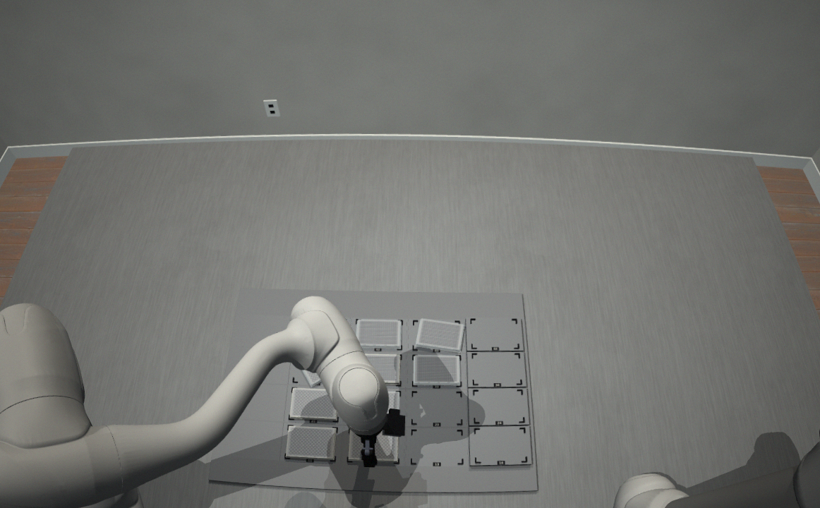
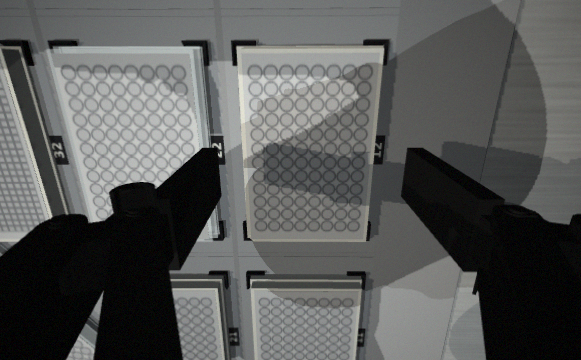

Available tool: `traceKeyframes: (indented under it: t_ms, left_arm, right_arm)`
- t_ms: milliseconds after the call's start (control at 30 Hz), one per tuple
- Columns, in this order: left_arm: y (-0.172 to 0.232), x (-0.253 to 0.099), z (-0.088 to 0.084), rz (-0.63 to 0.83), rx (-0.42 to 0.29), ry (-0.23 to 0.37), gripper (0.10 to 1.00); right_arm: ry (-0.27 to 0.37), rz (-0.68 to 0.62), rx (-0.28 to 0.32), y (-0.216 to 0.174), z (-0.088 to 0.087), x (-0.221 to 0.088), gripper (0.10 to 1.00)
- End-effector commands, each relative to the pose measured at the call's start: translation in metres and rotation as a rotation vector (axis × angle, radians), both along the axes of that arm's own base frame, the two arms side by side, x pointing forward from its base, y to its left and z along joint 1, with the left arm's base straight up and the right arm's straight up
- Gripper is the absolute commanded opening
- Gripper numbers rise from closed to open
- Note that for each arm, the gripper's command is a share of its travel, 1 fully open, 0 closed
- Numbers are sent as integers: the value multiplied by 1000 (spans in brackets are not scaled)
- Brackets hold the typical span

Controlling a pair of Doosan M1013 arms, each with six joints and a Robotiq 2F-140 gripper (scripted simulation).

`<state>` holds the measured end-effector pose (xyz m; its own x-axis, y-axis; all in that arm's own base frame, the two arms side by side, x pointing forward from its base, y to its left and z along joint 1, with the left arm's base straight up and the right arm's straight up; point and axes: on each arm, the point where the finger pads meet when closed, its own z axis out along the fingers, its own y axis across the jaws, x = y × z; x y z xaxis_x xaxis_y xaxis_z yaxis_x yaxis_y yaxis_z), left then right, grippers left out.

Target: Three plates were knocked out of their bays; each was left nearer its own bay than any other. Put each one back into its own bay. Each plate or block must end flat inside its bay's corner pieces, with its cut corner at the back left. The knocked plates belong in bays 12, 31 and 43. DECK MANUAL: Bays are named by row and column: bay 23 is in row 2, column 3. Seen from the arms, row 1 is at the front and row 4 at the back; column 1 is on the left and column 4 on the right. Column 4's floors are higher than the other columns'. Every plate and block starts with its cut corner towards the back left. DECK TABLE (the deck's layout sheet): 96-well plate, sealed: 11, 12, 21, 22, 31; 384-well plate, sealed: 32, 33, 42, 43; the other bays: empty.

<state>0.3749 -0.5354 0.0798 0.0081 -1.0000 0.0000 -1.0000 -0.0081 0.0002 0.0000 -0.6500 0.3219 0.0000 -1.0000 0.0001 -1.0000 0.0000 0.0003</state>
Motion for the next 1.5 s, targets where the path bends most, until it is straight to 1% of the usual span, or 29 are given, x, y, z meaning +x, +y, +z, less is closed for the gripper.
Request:
traceKeyframes:
  t_ms: [0,100,267,333,833,900,1400,1467]
  left_arm:
    - [-4,7,1,-66,-1,-1,698]
    - [-10,18,1,-162,-1,-1,698]
    - [-19,36,1,-162,-1,-1,698]
    - [-19,36,1,-162,-1,-1,698]
    - [-47,88,1,-162,-1,-1,698]
    - [-47,88,1,-162,-1,-1,698]
    - [-76,141,1,-162,-1,-1,698]
    - [-76,141,1,-162,-1,-1,698]
  right_arm:
    - [0,0,-1,0,1,0,1000]
    - [0,0,-1,0,1,0,1000]
    - [0,0,-1,0,1,0,1000]
    - [0,0,-1,0,1,0,1000]
    - [0,0,-1,0,1,0,1000]
    - [0,0,-1,0,1,0,1000]
    - [0,0,-1,0,1,0,1000]
    - [0,0,-1,0,1,0,1000]
